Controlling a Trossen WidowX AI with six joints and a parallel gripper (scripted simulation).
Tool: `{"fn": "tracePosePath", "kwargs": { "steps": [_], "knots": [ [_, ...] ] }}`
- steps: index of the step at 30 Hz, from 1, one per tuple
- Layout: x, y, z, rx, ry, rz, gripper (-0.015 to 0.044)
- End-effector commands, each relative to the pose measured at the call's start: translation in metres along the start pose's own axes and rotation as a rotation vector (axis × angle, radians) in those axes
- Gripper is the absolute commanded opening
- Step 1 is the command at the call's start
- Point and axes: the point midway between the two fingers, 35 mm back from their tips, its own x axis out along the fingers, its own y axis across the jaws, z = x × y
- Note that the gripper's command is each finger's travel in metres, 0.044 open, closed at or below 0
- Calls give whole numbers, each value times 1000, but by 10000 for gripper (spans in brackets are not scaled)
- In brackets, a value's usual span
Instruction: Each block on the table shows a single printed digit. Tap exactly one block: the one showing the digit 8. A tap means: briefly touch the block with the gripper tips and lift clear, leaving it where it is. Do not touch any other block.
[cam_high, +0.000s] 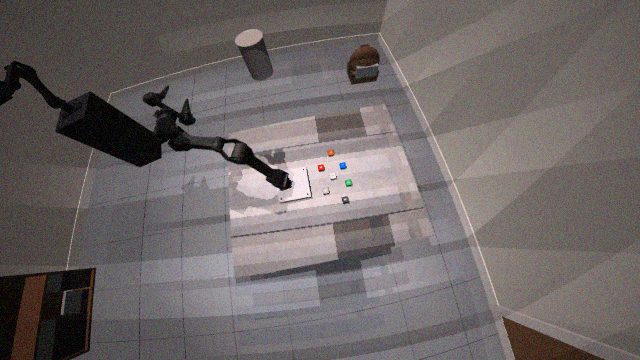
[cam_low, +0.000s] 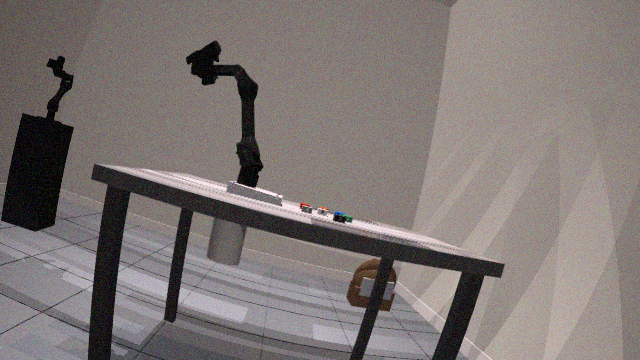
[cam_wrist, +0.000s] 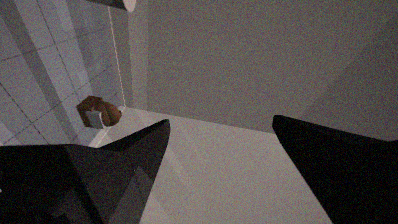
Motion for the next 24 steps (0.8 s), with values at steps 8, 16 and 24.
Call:
{"fn": "tracePosePath", "kwargs": {
  "steps": [8,16,24],
  "knots": [
    [86,9,-37,-27,116,-57,400],
    [183,47,-102,-62,256,-29,400],
    [252,97,-184,-75,363,48,400]
  ]
}}
